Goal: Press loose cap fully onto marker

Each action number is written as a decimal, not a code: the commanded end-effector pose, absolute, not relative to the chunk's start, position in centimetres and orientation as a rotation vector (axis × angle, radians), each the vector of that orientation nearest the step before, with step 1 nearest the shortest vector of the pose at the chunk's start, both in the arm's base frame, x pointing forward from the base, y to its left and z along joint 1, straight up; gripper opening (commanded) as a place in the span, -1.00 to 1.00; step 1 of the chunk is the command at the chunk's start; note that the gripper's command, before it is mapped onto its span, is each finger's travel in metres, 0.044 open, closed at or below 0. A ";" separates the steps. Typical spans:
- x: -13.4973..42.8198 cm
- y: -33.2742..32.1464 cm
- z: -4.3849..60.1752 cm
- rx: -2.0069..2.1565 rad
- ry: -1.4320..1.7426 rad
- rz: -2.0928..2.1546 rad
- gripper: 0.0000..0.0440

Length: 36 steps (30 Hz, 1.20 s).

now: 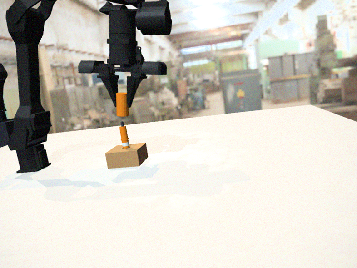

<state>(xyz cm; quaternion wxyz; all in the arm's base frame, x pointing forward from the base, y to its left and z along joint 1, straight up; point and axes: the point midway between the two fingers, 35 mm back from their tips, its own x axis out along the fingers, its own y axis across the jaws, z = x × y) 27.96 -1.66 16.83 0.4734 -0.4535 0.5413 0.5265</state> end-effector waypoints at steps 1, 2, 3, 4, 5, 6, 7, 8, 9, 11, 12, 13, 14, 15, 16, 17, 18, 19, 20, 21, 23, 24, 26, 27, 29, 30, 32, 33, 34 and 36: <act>27.8 -1.6 16.6 -1.109 1.316 1.292 -0.99; 27.8 -1.6 16.4 -1.108 1.317 1.293 -0.99; 27.7 -1.7 16.3 -1.107 1.317 1.294 -1.00; 27.7 -1.7 16.1 -1.106 1.317 1.295 -1.00; 27.6 -1.7 16.0 -1.106 1.317 1.296 -1.00; 27.6 -1.7 15.8 -1.105 1.317 1.297 -1.00; 27.6 -1.7 15.7 -1.105 1.318 1.298 -1.00; 27.5 -1.7 15.5 -1.105 1.318 1.299 -1.00; 27.5 -1.7 15.4 -1.104 1.318 1.300 -1.00; 27.4 -1.7 15.0 -1.101 1.318 1.307 -1.00; 27.3 -1.7 14.7 -1.099 1.318 1.312 -1.00; 27.3 -1.6 14.5 -1.097 1.318 1.317 -1.00; 27.2 -1.6 14.3 -1.096 1.317 1.322 -1.00; 27.2 -1.6 14.0 -1.095 1.316 1.326 -1.00; 27.1 -1.6 13.8 -1.094 1.315 1.331 -1.00; 27.1 -1.6 13.6 -1.093 1.314 1.335 -1.00; 27.0 -1.6 13.4 -1.092 1.313 1.340 -1.00; 27.0 -1.6 13.2 -1.091 1.313 1.344 -1.00; 27.0 -1.6 13.0 -1.090 1.312 1.348 -1.00; 26.9 -1.6 12.8 -1.089 1.312 1.353 -1.00; 26.8 -1.6 12.3 -1.087 1.312 1.361 -1.00; 26.8 -1.6 12.1 -1.086 1.312 1.365 -1.00; 26.7 -1.6 12.0 -1.086 1.312 1.367 -1.00; 26.7 -1.7 12.0 -1.086 1.312 1.368 -1.00; 26.7 -1.7 11.8 -1.086 1.311 1.370 -1.00; 26.7 -1.7 11.8 -1.086 1.311 1.372 -1.00; 26.7 -1.7 11.6 -1.086 1.310 1.374 -1.00; 26.7 -1.7 11.6 -1.086 1.309 1.375 -1.00; 26.7 -1.7 11.5 -1.087 1.309 1.377 -1.00; 26.6 -1.7 11.4 -1.087 1.308 1.378 -1.00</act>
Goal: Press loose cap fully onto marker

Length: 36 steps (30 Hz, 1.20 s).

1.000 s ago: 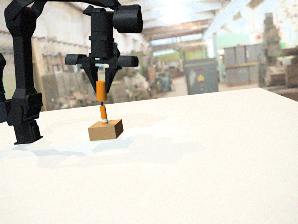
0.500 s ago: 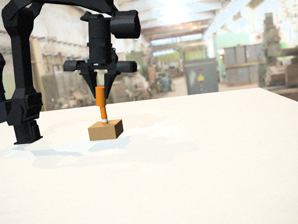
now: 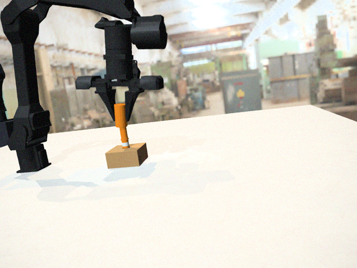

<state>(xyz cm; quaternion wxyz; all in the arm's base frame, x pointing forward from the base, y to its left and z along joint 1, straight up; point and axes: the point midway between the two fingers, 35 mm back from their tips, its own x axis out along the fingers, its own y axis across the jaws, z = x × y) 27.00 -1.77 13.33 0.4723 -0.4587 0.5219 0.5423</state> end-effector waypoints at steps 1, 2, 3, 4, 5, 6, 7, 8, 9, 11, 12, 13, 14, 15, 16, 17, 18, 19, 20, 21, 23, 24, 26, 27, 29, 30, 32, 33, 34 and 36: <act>26.6 -1.7 11.4 -1.087 1.308 1.379 -1.00; 26.6 -1.7 11.3 -1.087 1.307 1.380 -1.00; 26.6 -1.7 11.3 -1.087 1.307 1.381 -1.00; 26.6 -1.6 11.1 -1.087 1.307 1.385 -1.00; 26.5 -1.6 10.9 -1.088 1.305 1.389 -1.00; 26.5 -1.6 10.6 -1.089 1.302 1.392 -1.00; 26.5 -1.6 10.4 -1.092 1.299 1.396 -1.00; 26.5 -1.6 10.2 -1.094 1.296 1.399 -1.00; 26.5 -1.6 10.0 -1.099 1.292 1.401 -1.00; 26.4 -1.5 9.7 -1.108 1.285 1.406 -0.99; 26.4 -1.5 9.6 -1.112 1.282 1.409 -0.99; 26.4 -1.5 9.4 -1.116 1.279 1.411 -0.99; 26.4 -1.5 9.2 -1.120 1.276 1.413 -0.98; 26.3 -1.5 9.1 -1.124 1.274 1.416 -0.98; 26.3 -1.5 8.9 -1.128 1.271 1.418 -0.98; 26.3 -1.5 8.8 -1.132 1.268 1.420 -0.97; 26.3 -1.5 8.8 -1.133 1.268 1.420 -0.97; 26.3 -1.5 8.7 -1.134 1.267 1.421 -0.97; 26.3 -1.5 8.7 -1.135 1.267 1.421 -0.96; 26.3 -1.5 8.7 -1.137 1.266 1.422 -0.96; 26.3 -1.5 8.6 -1.140 1.263 1.423 -0.95; 26.3 -1.5 8.5 -1.142 1.262 1.424 -0.95; 26.3 -1.5 8.4 -1.147 1.258 1.426 -0.94; 26.3 -1.5 8.3 -1.150 1.257 1.426 -0.93; 26.3 -1.5 8.2 -1.156 1.253 1.428 -0.92; 26.3 -1.5 8.1 -1.160 1.250 1.429 -0.92; 26.3 -1.5 7.9 -1.168 1.246 1.432 -0.91; 26.3 -1.5 7.8 -1.172 1.243 1.433 -0.90; 26.3 -1.5 7.7 -1.176 1.241 1.434 -0.90; 25.9 -1.5 7.5 -1.170 1.245 1.447 -0.75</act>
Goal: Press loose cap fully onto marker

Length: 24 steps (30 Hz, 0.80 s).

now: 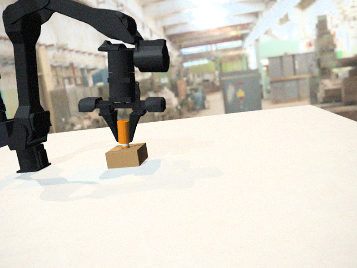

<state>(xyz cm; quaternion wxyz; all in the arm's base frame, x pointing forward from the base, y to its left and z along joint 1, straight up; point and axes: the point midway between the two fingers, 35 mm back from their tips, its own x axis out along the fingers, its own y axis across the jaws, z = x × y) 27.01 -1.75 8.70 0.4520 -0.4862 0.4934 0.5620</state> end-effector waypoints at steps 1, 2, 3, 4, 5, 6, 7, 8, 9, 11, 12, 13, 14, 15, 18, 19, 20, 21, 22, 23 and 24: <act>26.0 -1.5 7.5 -1.178 1.241 1.446 -0.75; 26.0 -1.6 7.4 -1.186 1.237 1.445 -0.74; 26.1 -1.6 7.4 -1.194 1.233 1.444 -0.73; 26.1 -1.7 7.4 -1.201 1.230 1.443 -0.72; 26.2 -1.7 7.4 -1.208 1.227 1.443 -0.71; 26.2 -1.7 7.4 -1.214 1.225 1.442 -0.70; 26.2 -1.8 7.4 -1.221 1.222 1.441 -0.69; 26.2 -1.8 7.4 -1.227 1.219 1.441 -0.68; 26.3 -1.9 7.4 -1.234 1.216 1.440 -0.68; 26.3 -1.9 7.3 -1.246 1.211 1.439 -0.66; 26.3 -2.0 7.3 -1.252 1.208 1.439 -0.65; 26.3 -2.0 7.3 -1.258 1.205 1.438 -0.64; 26.4 -2.1 7.3 -1.264 1.203 1.438 -0.63; 26.4 -2.1 7.3 -1.269 1.200 1.438 -0.62; 26.4 -2.2 7.3 -1.286 1.193 1.437 -0.59; 26.4 -2.3 7.3 -1.292 1.191 1.437 -0.58; 26.5 -2.3 7.3 -1.297 1.189 1.437 -0.57; 26.5 -2.4 7.3 -1.302 1.186 1.438 -0.56; 26.5 -2.4 7.3 -1.307 1.184 1.438 -0.55; 26.5 -2.4 7.3 -1.312 1.182 1.438 -0.54; 26.5 -2.5 7.3 -1.317 1.179 1.438 -0.53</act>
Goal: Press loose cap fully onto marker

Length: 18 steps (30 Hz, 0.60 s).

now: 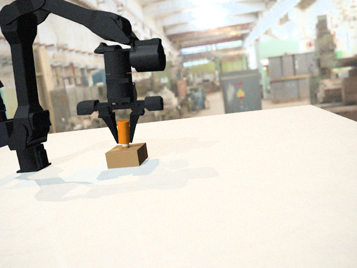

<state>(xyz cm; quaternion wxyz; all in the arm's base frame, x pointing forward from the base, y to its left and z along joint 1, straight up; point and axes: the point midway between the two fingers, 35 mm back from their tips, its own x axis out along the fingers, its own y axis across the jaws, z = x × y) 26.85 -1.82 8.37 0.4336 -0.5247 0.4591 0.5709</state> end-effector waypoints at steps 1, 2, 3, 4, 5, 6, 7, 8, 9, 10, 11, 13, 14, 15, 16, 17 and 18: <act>26.5 -2.5 7.3 -1.322 1.177 1.438 -0.52; 26.5 -2.5 7.3 -1.327 1.174 1.438 -0.51; 26.5 -2.6 7.3 -1.332 1.172 1.439 -0.50; 26.5 -2.6 7.3 -1.336 1.170 1.440 -0.49; 26.6 -2.6 7.3 -1.341 1.168 1.440 -0.48; 26.6 -2.7 7.3 -1.345 1.165 1.440 -0.47; 26.6 -2.7 7.3 -1.349 1.163 1.441 -0.46; 26.6 -2.7 7.3 -1.354 1.161 1.442 -0.45; 26.6 -2.8 7.3 -1.358 1.159 1.443 -0.44; 26.6 -2.8 7.3 -1.362 1.157 1.444 -0.43; 26.6 -2.8 7.3 -1.366 1.155 1.444 -0.42; 26.6 -2.9 7.3 -1.373 1.150 1.445 -0.40; 26.6 -2.9 7.3 -1.376 1.147 1.446 -0.39; 26.6 -2.9 7.3 -1.378 1.142 1.448 -0.38; 26.6 -2.8 7.4 -1.381 1.137 1.450 -0.37; 26.4 -2.8 7.3 -1.377 1.137 1.457 -0.32; 26.2 -2.7 7.3 -1.373 1.135 1.463 -0.28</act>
